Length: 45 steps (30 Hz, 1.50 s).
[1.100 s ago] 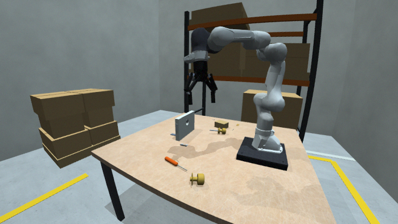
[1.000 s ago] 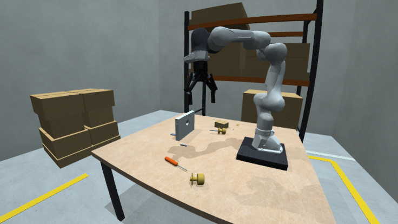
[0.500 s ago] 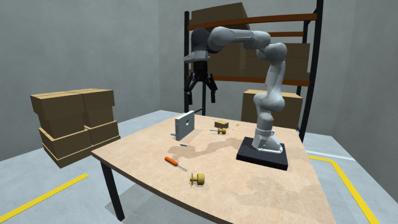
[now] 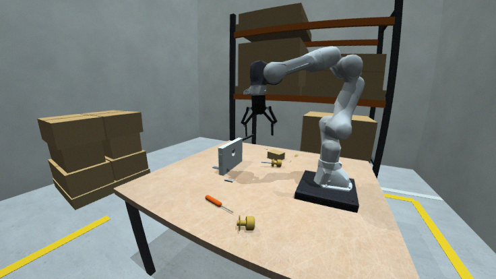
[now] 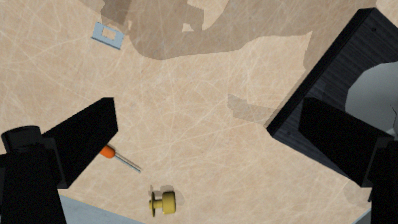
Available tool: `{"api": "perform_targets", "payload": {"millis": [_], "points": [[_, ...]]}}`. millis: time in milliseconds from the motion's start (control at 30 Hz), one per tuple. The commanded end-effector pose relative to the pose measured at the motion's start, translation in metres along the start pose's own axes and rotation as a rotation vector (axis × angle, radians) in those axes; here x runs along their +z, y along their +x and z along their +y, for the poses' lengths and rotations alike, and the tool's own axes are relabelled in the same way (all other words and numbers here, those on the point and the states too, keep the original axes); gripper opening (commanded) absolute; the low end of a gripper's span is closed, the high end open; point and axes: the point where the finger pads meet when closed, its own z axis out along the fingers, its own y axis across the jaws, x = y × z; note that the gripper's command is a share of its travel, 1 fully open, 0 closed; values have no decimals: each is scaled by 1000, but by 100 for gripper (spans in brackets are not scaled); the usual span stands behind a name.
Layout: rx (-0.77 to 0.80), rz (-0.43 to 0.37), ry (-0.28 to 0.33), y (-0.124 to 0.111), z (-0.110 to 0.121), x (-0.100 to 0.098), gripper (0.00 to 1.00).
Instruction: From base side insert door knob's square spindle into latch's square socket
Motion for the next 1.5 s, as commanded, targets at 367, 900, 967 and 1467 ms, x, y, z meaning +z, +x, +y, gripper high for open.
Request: {"api": "perform_targets", "payload": {"millis": [367,900,967,1467], "points": [[428,63,57,222,125,87,100],[526,59,63,257,179,119,100],[526,59,63,257,179,119,100],[526,59,63,257,179,119,100]]}}
